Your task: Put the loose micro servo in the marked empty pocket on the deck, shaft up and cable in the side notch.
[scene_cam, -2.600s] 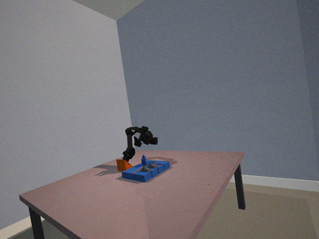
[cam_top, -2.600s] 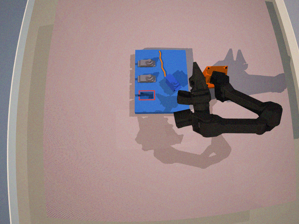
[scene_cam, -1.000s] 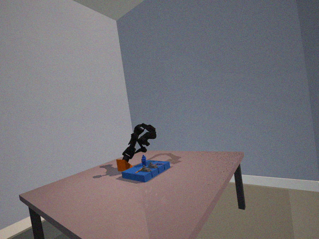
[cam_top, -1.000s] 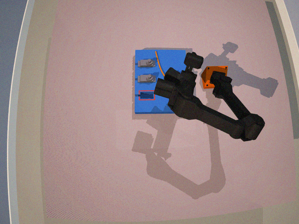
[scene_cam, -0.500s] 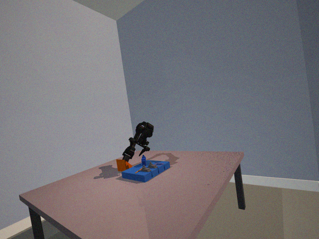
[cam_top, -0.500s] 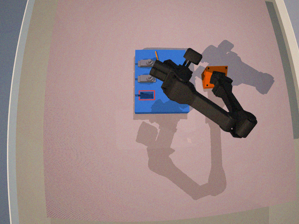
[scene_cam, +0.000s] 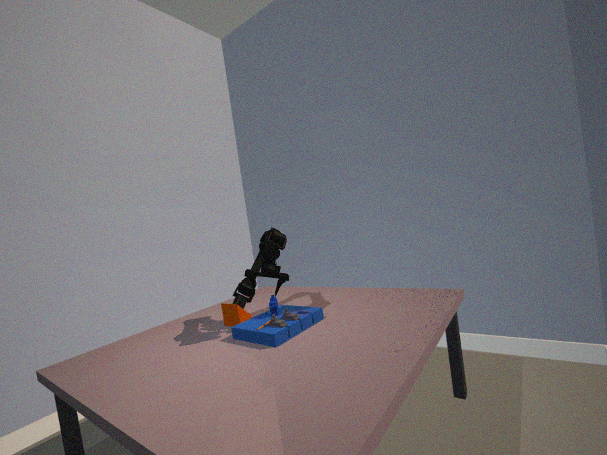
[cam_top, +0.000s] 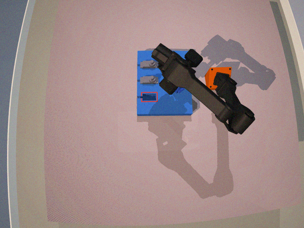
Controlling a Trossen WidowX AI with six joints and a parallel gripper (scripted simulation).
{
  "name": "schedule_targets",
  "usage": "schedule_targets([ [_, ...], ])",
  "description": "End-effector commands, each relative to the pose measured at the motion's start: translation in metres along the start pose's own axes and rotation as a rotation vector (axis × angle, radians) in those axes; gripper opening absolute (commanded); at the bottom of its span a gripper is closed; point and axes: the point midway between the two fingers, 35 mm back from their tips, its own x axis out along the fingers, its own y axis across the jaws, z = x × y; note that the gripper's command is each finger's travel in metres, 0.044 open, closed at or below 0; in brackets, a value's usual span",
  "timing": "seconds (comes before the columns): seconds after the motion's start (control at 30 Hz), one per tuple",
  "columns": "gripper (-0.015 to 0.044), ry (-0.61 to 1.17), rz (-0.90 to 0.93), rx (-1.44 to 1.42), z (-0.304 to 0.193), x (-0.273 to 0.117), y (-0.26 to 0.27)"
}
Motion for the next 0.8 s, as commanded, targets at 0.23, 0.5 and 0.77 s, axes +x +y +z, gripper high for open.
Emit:
schedule_targets([
  [0.23, 0.0440, 0.080, 0.267, 0.149, 0.012, -0.009, 0.018],
  [0.5, 0.0440, 0.081, 0.271, 0.151, 0.011, 0.004, 0.022],
  [0.77, 0.0440, 0.082, 0.272, 0.151, 0.010, 0.018, 0.026],
])
